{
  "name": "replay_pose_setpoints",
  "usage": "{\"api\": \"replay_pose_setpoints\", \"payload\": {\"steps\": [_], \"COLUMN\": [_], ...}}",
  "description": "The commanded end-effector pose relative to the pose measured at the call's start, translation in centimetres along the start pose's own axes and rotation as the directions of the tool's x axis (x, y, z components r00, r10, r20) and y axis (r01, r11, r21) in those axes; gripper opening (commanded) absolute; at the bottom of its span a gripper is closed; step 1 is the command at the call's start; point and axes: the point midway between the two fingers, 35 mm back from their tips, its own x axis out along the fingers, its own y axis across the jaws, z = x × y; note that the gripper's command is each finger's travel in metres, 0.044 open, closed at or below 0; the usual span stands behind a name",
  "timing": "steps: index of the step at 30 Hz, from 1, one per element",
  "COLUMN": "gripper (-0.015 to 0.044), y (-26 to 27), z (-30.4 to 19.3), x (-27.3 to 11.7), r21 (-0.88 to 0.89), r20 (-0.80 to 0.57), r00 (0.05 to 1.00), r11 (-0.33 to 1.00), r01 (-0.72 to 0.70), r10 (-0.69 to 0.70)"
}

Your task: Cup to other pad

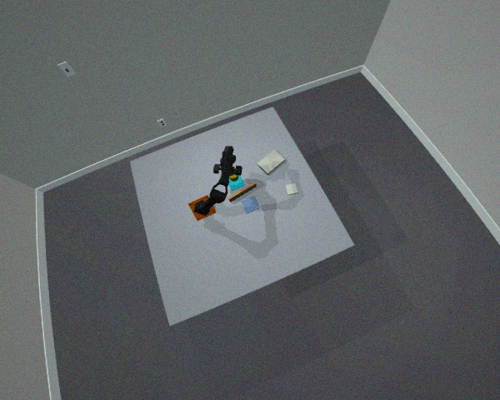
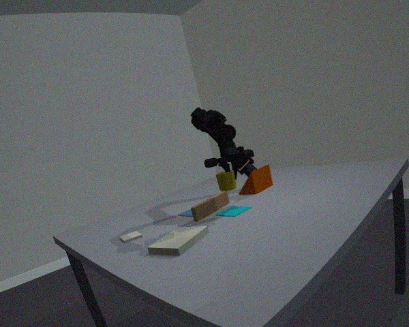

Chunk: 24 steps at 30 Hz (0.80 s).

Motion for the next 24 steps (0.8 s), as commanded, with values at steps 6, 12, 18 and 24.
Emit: {"api": "replay_pose_setpoints", "payload": {"steps": [6,12,18,24], "gripper": [0.0000,0.0000,0.0000,0.0000], "y": [0.2,0.1,0.1,0.1], "z": [0.3,0.4,0.4,0.4], "x": [1.0,1.8,2.6,3.4], "r21": [0.005,0.005,0.005,0.006], "r20": [-0.005,-0.005,-0.005,-0.005], "r00": [1.000,1.000,1.000,1.000], "r11": [1.000,1.000,1.000,1.000], "r01": [-0.004,-0.003,-0.003,-0.003], "r10": [0.004,0.003,0.003,0.003]}}
